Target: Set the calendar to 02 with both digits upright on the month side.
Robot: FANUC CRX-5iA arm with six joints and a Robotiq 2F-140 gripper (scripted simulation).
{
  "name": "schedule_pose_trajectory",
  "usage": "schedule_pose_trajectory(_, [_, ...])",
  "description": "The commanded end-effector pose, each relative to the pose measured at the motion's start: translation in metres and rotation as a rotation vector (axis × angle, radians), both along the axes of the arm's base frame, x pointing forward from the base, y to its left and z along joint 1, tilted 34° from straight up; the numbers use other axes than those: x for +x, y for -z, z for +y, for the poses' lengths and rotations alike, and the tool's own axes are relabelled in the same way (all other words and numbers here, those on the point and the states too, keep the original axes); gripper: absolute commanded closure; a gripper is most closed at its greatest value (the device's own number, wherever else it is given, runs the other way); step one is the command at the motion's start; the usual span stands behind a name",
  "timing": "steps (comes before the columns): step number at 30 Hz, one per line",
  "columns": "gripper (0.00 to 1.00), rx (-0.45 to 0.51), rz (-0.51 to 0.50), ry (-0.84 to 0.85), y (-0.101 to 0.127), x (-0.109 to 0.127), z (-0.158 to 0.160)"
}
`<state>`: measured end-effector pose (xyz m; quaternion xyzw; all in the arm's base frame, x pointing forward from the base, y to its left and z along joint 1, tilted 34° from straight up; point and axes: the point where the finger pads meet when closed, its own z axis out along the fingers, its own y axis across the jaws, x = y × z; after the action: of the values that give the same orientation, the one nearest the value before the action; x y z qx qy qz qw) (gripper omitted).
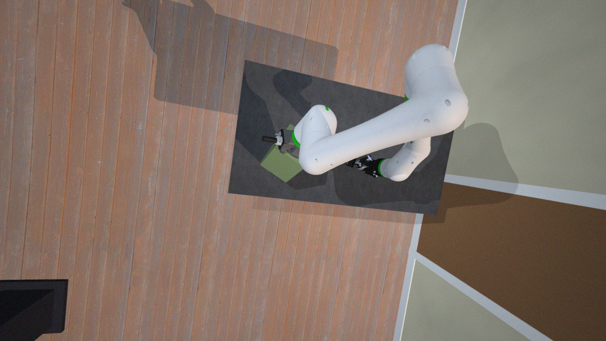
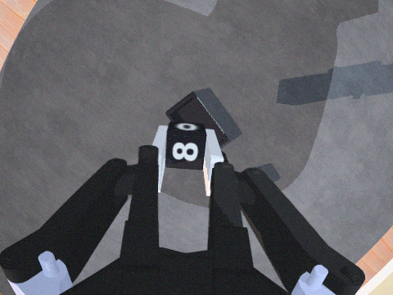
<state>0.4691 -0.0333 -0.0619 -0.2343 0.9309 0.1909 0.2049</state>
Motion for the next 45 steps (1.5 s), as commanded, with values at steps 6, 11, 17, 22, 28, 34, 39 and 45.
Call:
schedule_pose_trajectory(6, [0.83,-0.078,-0.158,-0.269,0.008,-0.002,-0.01])
schedule_pose_trajectory(11, [0.83,-0.129,-0.235,-0.411,0.012,-0.003,-0.015])
schedule_pose_trajectory(17, [0.83,-0.191,-0.33,-0.585,0.017,-0.005,-0.022])
schedule_pose_trajectory(22, [0.83,-0.23,-0.391,-0.696,0.02,-0.006,-0.026])
schedule_pose_trajectory(28, [0.83,-0.286,-0.477,-0.854,0.025,-0.008,-0.032])
schedule_pose_trajectory(34, [0.83,-0.357,-0.585,-1.052,0.031,-0.011,-0.039])
schedule_pose_trajectory(39, [0.83,-0.402,-0.655,-1.179,0.034,-0.012,-0.044])
schedule_pose_trajectory(45, [0.83,-0.464,-0.749,-1.35,0.039,-0.015,-0.05])
